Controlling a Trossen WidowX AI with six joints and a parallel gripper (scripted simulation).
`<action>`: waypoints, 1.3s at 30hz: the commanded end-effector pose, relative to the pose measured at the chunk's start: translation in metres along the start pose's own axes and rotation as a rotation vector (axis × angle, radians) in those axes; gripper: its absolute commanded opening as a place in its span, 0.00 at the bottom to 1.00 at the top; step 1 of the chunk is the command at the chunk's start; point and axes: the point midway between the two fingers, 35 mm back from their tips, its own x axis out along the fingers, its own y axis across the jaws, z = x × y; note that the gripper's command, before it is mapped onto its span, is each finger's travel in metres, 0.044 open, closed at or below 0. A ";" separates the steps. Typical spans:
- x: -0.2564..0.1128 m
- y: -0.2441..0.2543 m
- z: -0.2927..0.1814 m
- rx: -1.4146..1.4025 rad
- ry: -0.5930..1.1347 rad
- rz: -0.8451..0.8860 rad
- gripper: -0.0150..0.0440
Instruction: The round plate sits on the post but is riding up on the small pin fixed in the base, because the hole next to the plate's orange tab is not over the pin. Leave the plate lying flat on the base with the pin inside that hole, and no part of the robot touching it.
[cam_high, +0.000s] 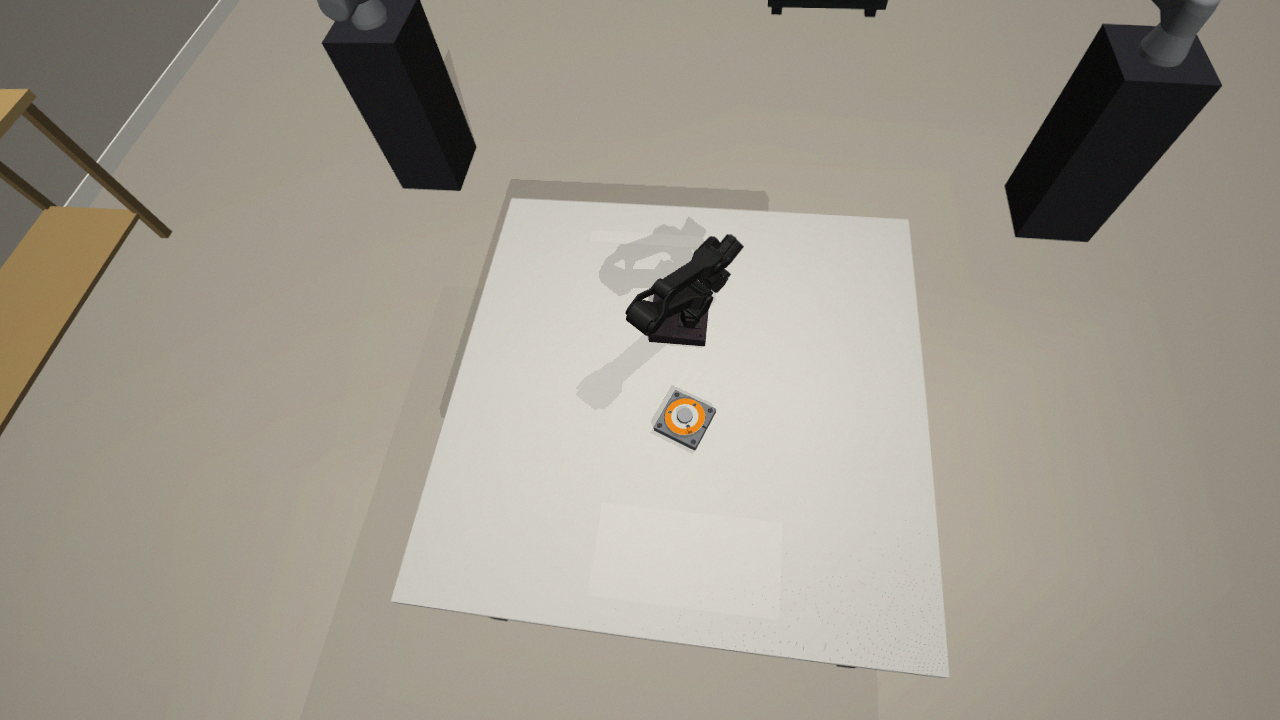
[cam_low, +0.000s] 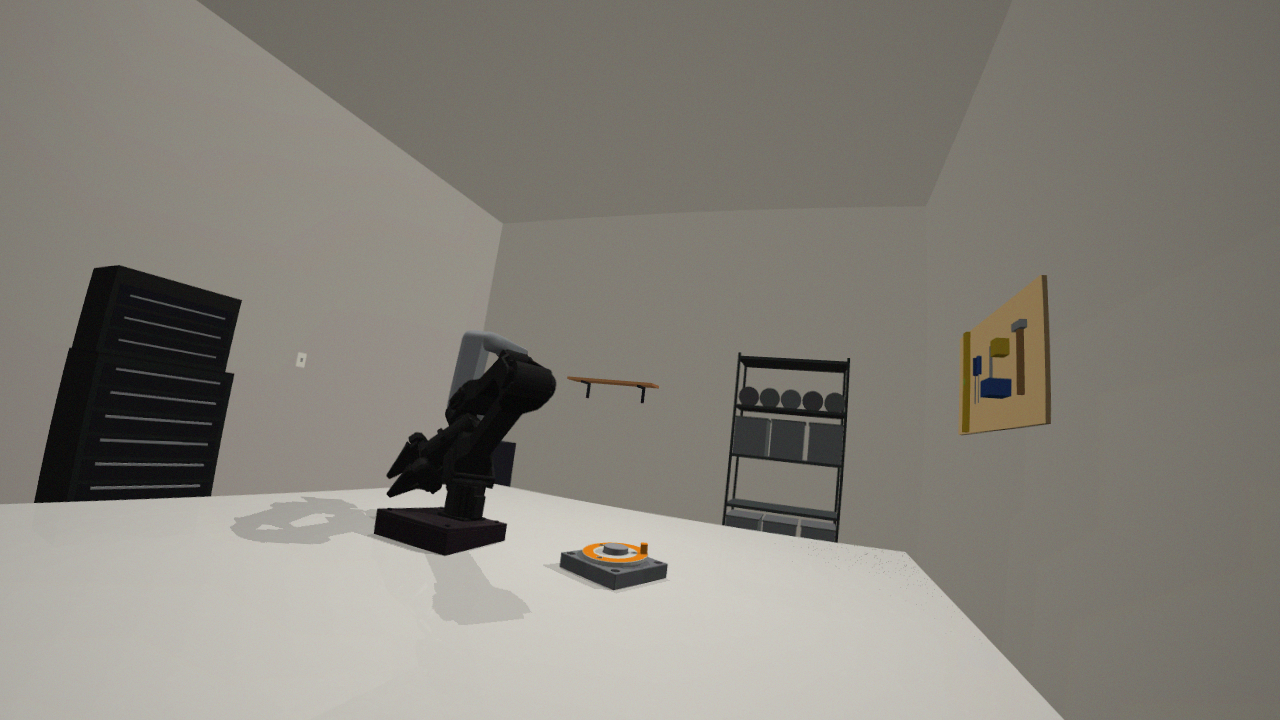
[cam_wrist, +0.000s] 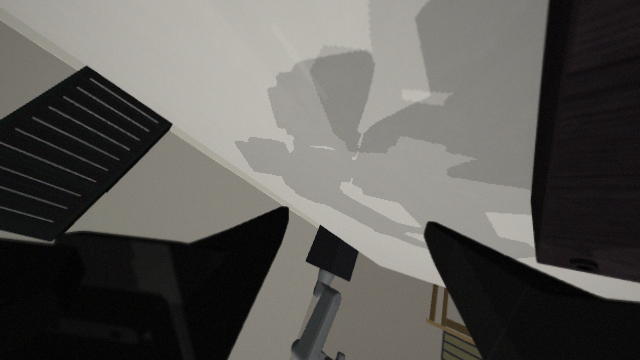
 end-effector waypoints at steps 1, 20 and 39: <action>-0.001 0.002 0.001 0.002 -0.004 0.006 0.89; -0.120 0.085 0.108 0.198 -0.466 0.289 0.25; -0.293 -0.018 0.213 0.491 -0.851 0.246 0.25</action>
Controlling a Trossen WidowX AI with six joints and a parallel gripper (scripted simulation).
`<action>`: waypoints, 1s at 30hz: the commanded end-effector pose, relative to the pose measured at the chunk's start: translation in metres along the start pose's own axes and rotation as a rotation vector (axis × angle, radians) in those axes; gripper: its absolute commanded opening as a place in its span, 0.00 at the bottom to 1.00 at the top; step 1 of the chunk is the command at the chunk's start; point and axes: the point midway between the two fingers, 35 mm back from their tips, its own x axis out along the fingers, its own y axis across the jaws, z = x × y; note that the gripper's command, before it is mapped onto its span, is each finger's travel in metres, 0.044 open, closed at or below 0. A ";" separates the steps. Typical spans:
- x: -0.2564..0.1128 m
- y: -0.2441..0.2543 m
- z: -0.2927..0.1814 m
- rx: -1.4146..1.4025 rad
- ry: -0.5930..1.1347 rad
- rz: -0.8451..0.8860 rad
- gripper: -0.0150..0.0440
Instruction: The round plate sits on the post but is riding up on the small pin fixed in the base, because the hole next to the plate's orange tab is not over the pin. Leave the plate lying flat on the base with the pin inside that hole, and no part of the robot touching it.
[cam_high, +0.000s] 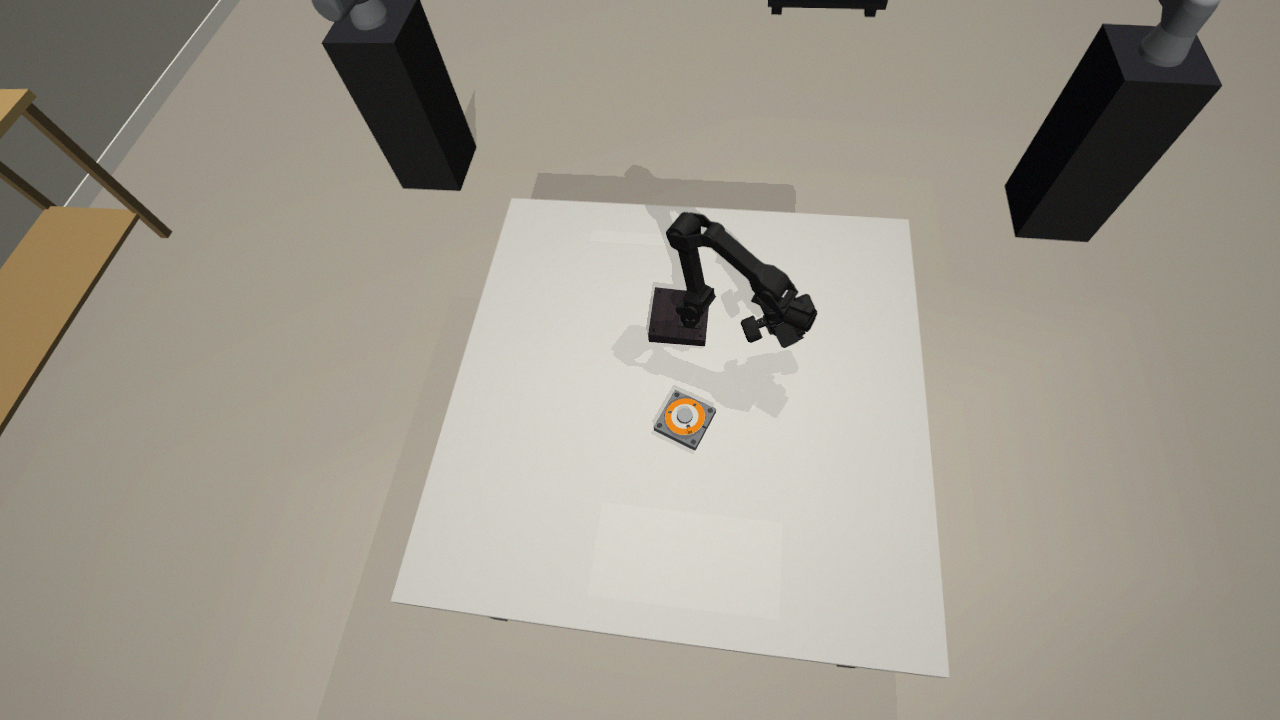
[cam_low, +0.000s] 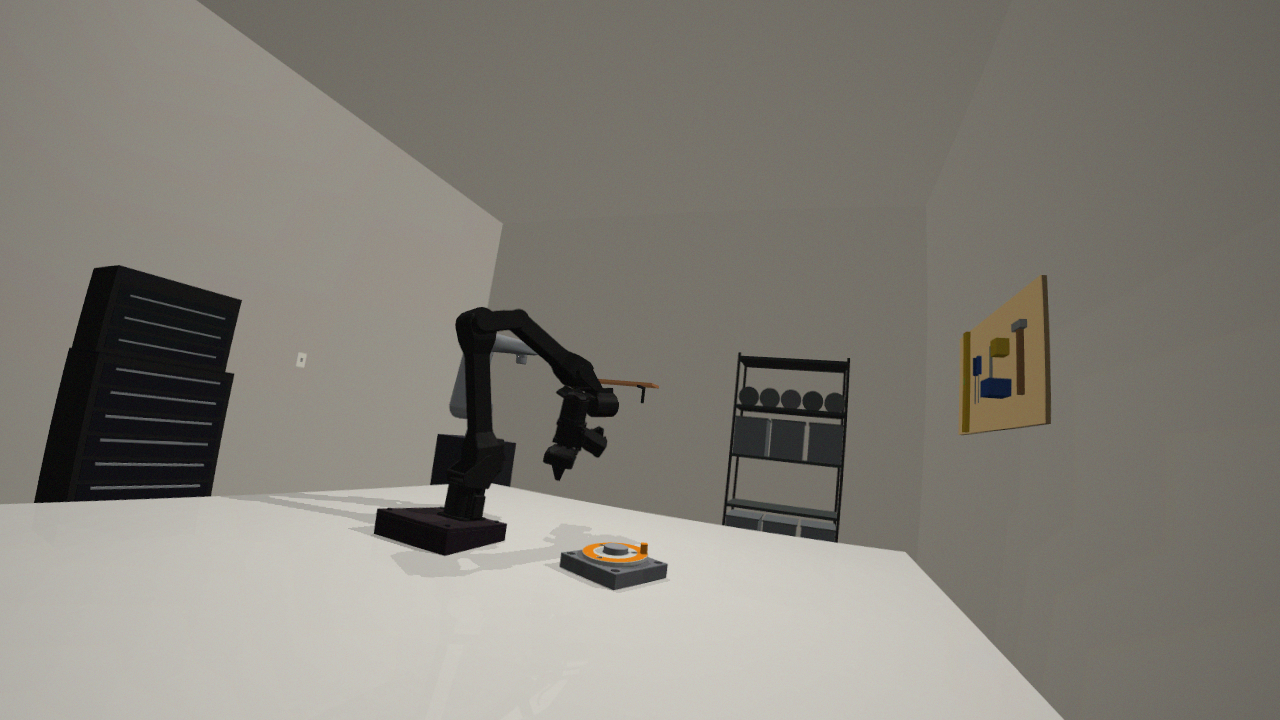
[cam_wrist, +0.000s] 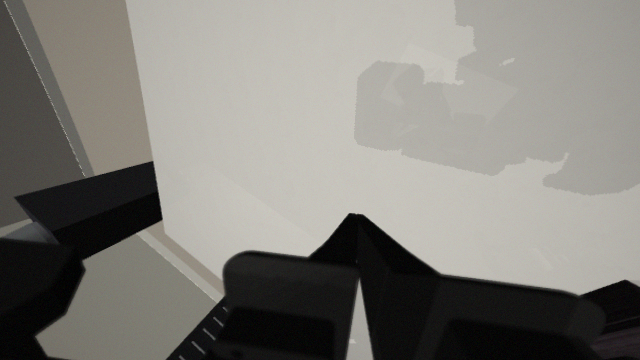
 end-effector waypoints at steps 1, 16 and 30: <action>-0.016 -0.021 0.050 0.049 -0.075 -0.041 0.25; -0.081 -0.161 0.168 0.242 -0.215 -0.204 0.25; -0.128 -0.303 0.182 0.376 -0.218 -0.319 0.25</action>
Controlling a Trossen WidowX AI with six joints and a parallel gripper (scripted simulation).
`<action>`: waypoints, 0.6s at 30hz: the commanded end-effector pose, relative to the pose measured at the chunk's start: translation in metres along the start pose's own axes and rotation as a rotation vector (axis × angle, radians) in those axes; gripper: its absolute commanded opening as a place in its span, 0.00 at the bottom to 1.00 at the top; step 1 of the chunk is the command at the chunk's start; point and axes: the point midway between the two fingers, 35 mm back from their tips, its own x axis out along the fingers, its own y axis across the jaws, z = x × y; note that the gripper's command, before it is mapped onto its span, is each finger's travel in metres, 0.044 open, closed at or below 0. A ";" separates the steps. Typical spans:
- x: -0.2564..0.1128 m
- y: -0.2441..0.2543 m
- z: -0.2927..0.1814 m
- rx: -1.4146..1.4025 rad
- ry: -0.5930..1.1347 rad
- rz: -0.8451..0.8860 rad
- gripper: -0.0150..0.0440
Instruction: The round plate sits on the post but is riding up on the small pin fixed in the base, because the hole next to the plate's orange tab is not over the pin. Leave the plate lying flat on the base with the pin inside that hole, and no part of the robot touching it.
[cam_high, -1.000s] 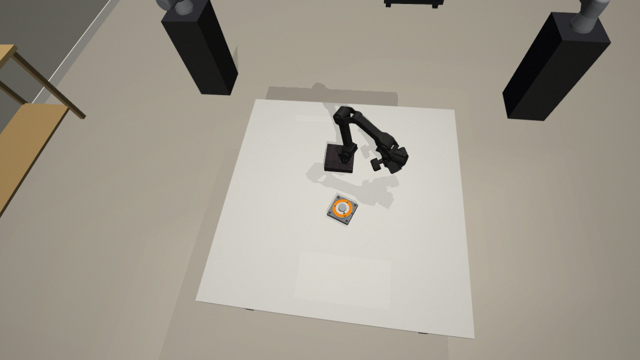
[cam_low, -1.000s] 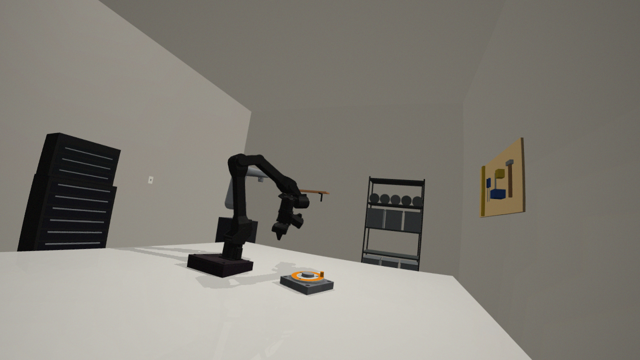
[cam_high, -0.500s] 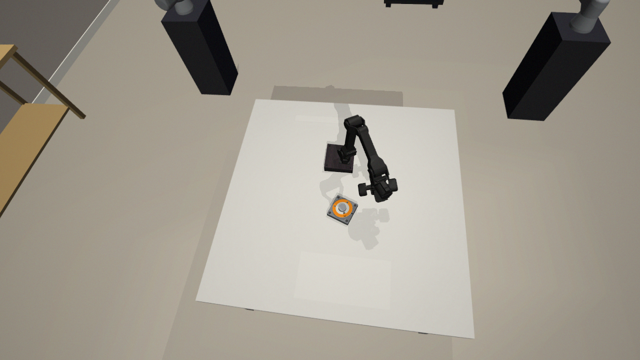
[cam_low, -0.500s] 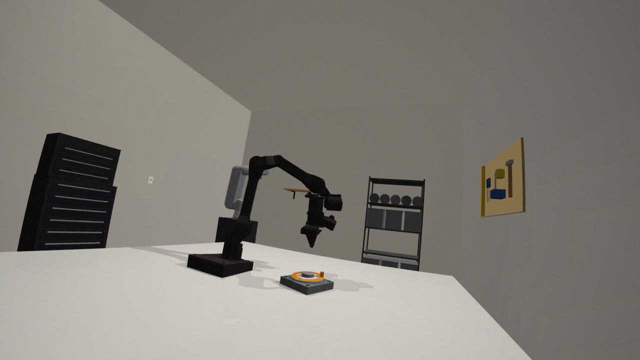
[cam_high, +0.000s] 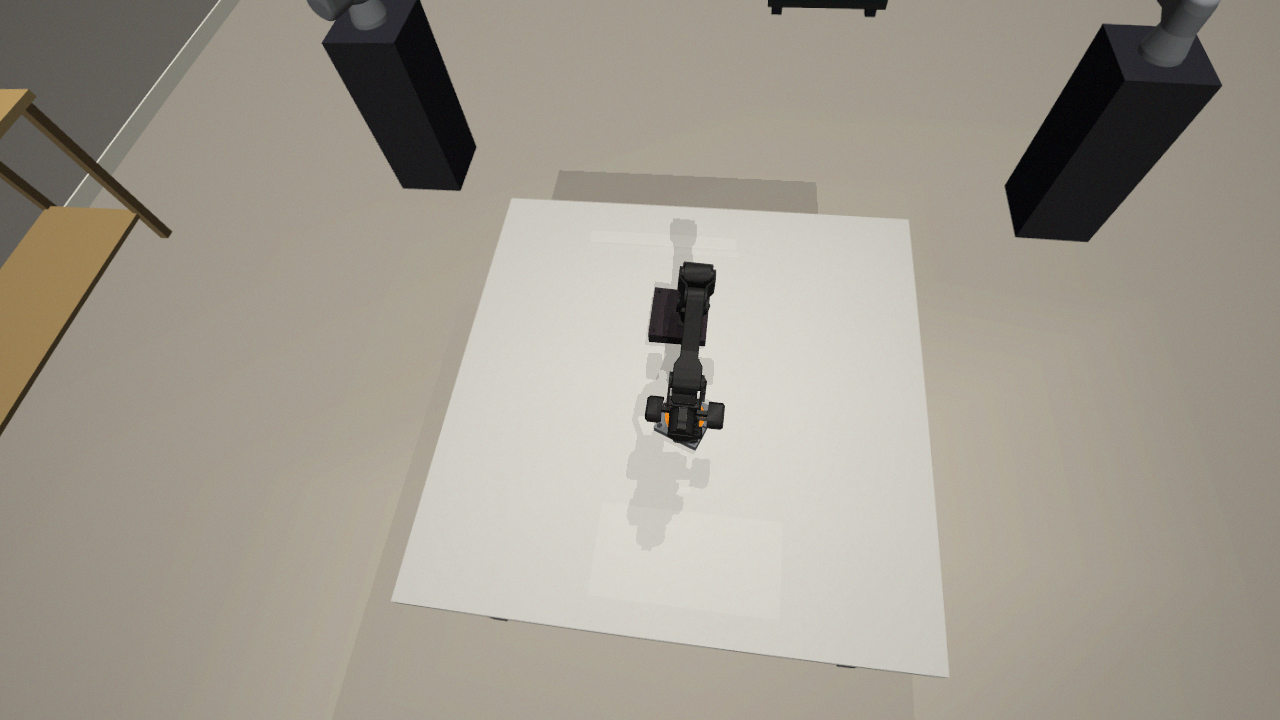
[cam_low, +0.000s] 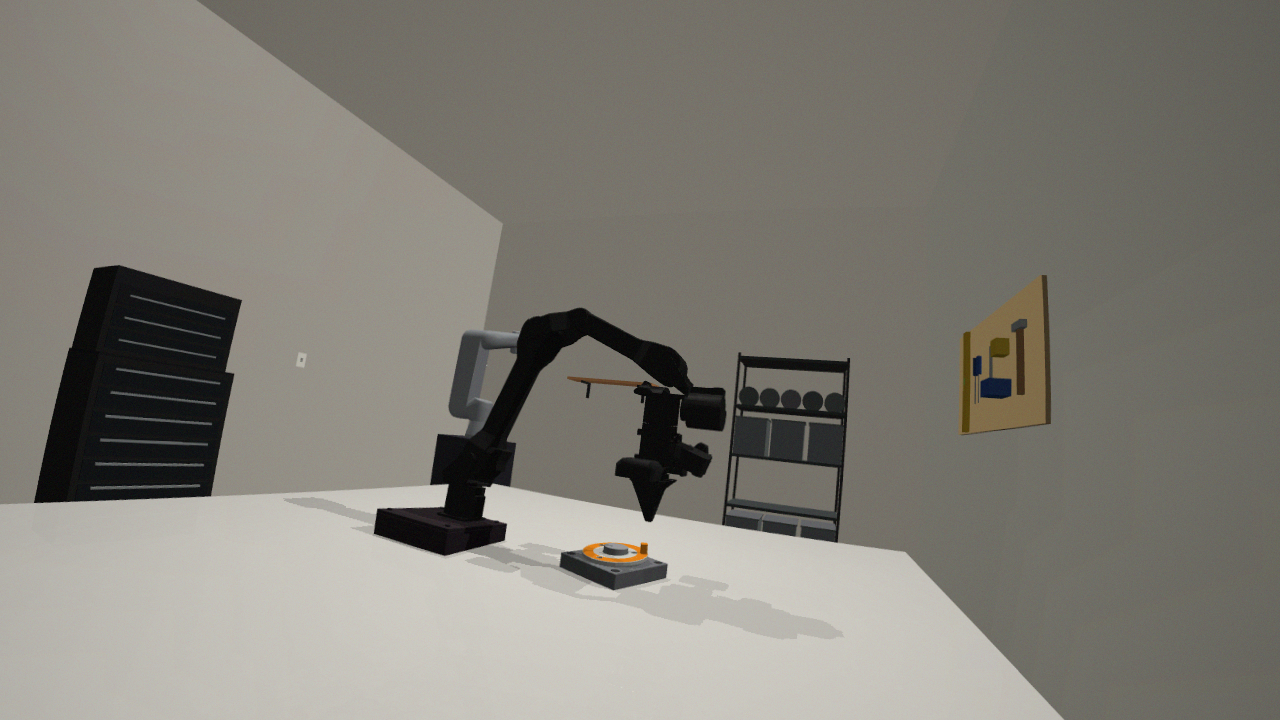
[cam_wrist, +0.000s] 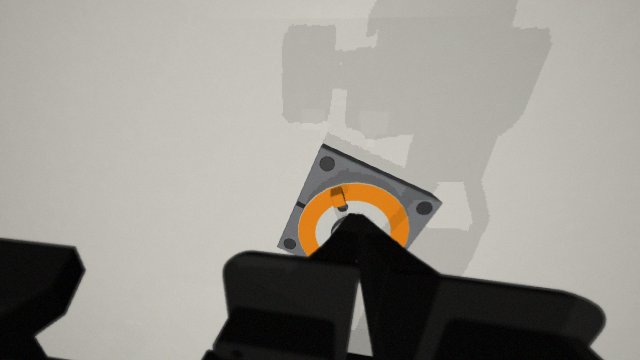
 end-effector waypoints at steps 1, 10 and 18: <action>-0.001 -0.003 0.004 -0.020 -0.003 -0.005 0.25; 0.040 -0.004 0.004 -0.020 -0.003 -0.005 0.25; 0.047 -0.002 0.004 -0.020 -0.003 -0.005 0.25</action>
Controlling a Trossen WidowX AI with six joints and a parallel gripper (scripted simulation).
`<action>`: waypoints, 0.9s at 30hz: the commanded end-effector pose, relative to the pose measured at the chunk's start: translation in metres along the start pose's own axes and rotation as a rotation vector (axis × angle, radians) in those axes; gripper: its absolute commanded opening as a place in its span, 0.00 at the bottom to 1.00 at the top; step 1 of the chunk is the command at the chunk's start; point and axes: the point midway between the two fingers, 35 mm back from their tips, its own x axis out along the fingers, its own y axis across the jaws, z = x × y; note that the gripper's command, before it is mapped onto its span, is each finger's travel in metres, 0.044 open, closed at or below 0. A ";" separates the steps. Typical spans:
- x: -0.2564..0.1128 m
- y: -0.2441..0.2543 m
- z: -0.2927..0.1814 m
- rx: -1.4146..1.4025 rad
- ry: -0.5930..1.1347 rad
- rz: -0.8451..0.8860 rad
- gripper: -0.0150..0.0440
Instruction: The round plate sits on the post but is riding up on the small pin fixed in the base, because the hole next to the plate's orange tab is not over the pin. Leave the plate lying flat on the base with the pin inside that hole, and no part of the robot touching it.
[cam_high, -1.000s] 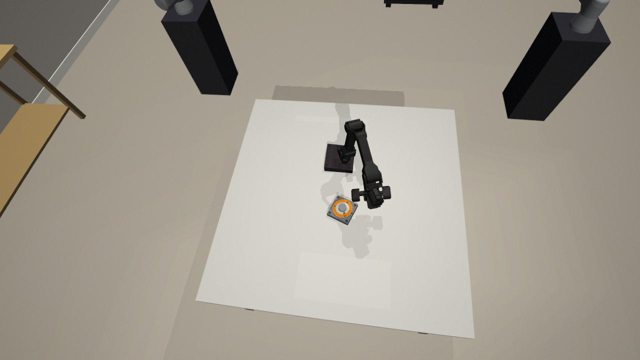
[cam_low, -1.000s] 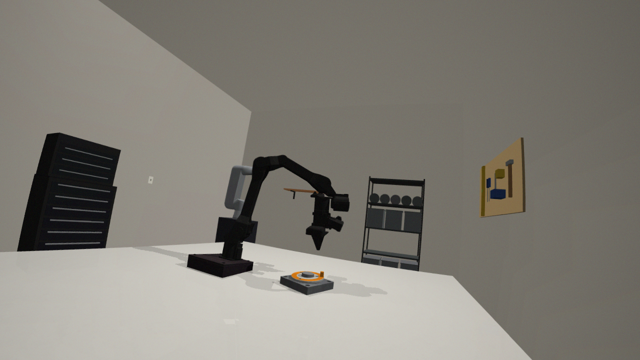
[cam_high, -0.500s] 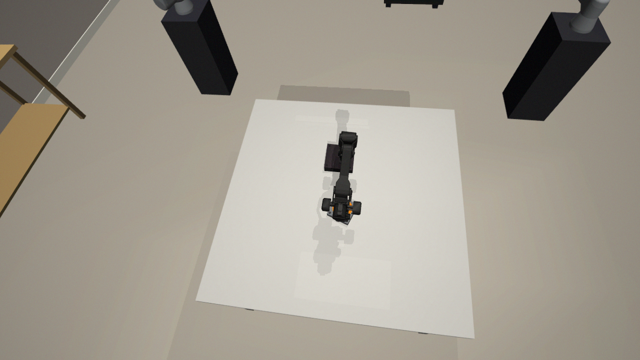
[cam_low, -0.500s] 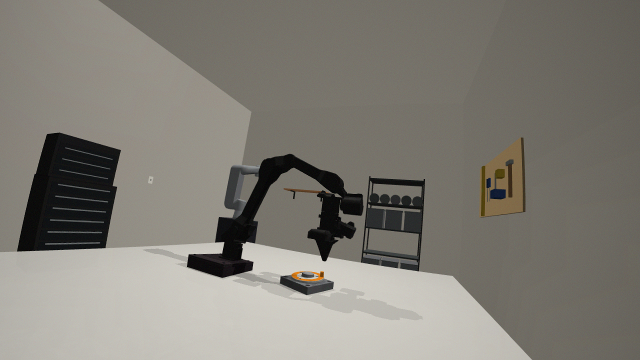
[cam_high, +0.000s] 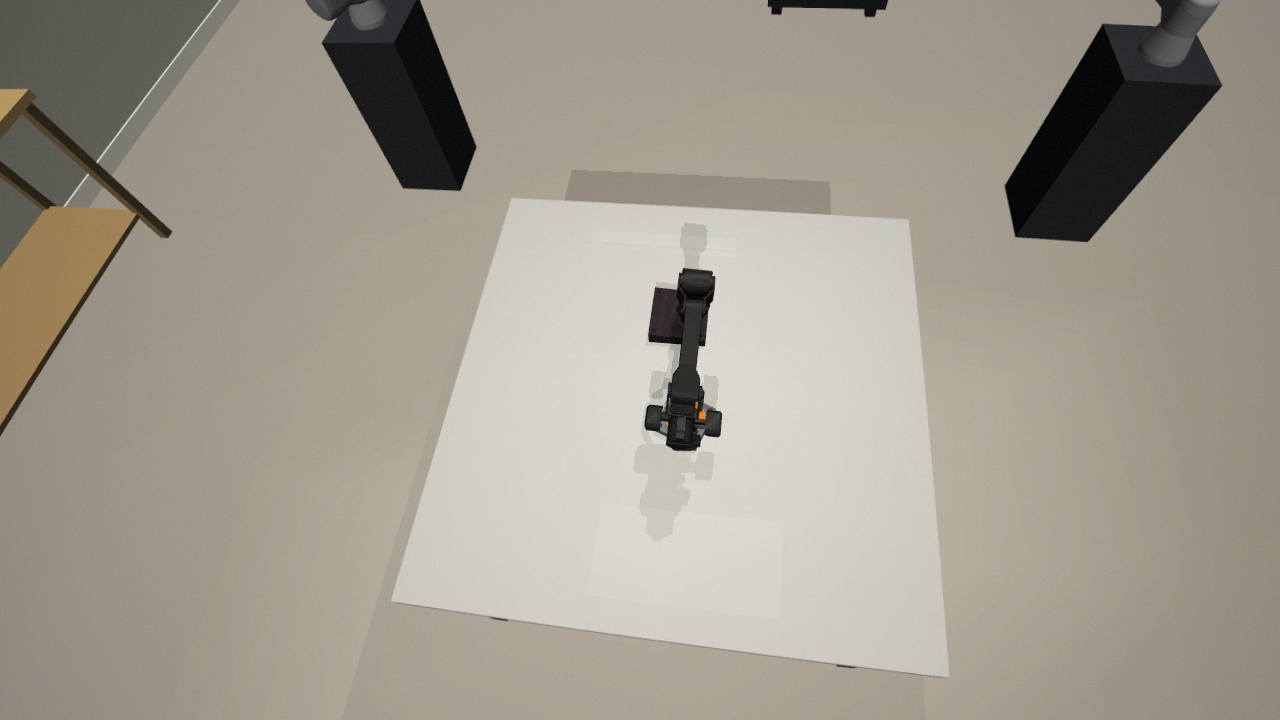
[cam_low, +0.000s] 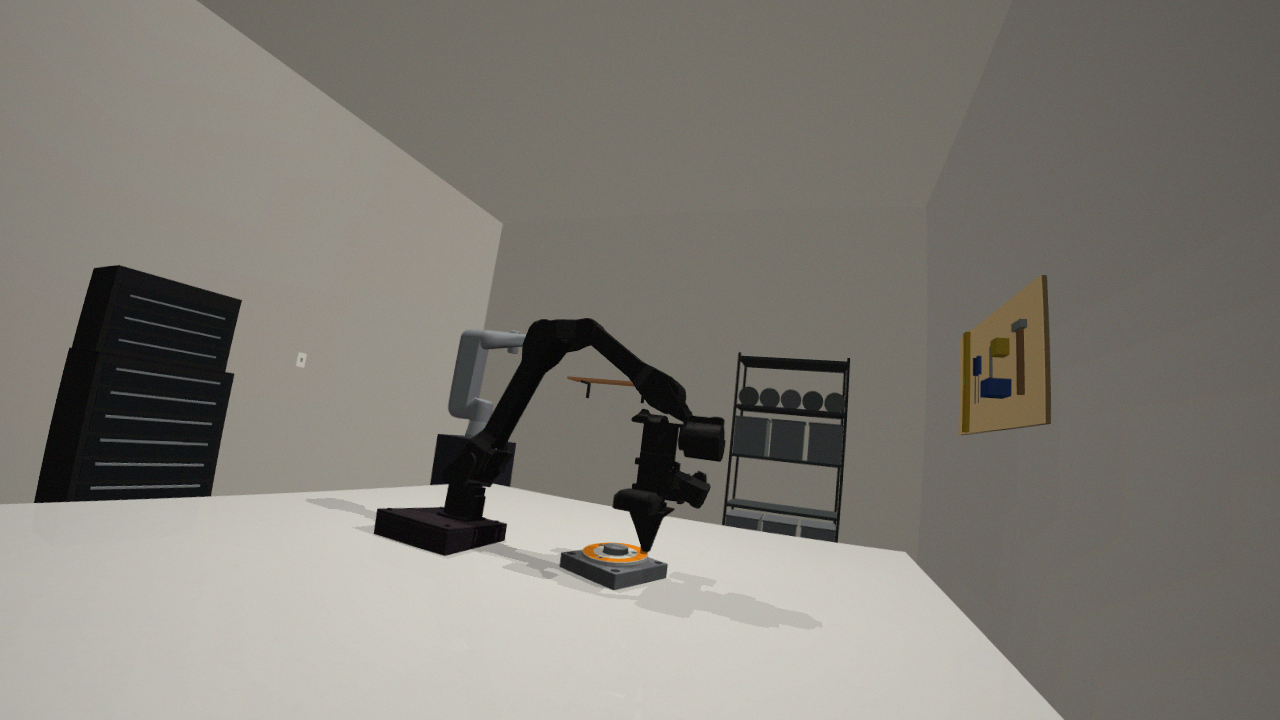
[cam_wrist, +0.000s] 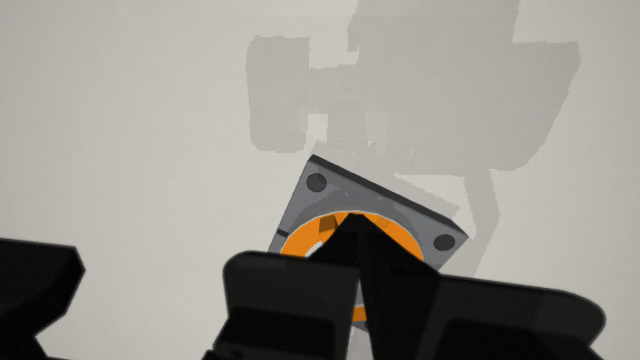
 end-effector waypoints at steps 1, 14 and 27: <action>0.000 0.003 0.000 -0.004 -0.005 -0.003 0.25; 0.002 0.024 -0.008 -0.004 -0.004 0.000 0.25; 0.001 0.036 -0.017 -0.004 -0.003 0.001 0.25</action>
